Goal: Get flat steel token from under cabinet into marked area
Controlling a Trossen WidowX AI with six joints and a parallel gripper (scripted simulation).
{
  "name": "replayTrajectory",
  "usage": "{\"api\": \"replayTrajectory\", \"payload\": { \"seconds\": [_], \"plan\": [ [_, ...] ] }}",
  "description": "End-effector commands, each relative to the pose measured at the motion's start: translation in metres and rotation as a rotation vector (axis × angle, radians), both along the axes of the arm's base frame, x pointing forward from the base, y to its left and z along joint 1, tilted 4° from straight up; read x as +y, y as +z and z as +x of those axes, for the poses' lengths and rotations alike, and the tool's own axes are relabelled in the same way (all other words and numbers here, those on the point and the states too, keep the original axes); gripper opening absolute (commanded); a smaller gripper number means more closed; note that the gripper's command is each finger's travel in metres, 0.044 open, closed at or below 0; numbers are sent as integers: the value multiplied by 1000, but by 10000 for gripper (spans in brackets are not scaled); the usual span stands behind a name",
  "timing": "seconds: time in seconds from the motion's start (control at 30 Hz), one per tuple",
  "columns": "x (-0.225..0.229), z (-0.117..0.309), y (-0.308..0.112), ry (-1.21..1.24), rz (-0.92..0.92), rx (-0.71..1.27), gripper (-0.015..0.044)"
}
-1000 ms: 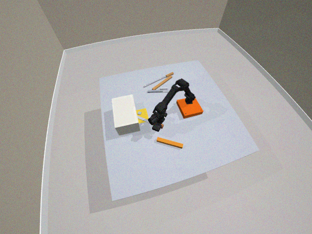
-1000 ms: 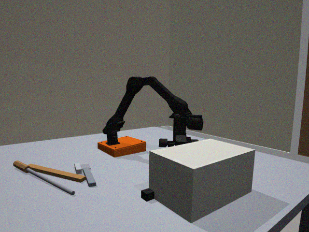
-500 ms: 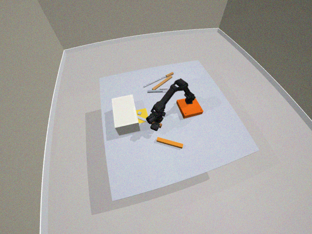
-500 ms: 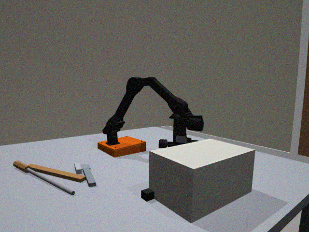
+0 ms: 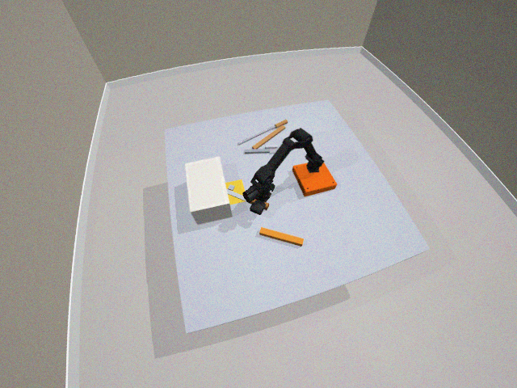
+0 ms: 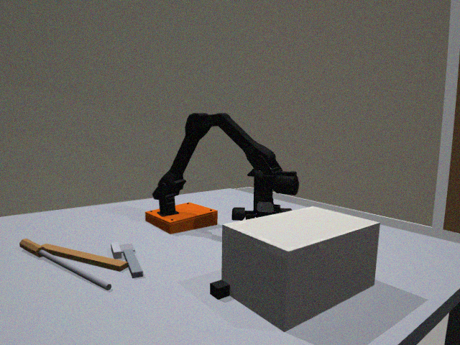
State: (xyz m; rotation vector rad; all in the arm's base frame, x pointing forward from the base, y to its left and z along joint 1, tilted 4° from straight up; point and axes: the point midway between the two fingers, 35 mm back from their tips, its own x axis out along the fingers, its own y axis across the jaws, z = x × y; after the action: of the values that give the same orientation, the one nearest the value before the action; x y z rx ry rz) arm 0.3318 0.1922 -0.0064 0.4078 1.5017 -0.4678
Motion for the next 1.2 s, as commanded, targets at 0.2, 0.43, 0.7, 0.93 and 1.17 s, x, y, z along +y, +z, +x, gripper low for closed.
{"api": "replayTrajectory", "payload": {
  "seconds": [0.2,0.43,0.7,0.93,1.17],
  "plan": [
    [-8,-5,-1,-1,-6,4,0],
    [-4,-9,-1,-1,-6,4,0],
    [5,-21,-2,-1,-5,5,0],
    [12,-32,-2,-1,-4,6,0],
    [20,-42,-3,-1,-3,7,0]
  ]
}}
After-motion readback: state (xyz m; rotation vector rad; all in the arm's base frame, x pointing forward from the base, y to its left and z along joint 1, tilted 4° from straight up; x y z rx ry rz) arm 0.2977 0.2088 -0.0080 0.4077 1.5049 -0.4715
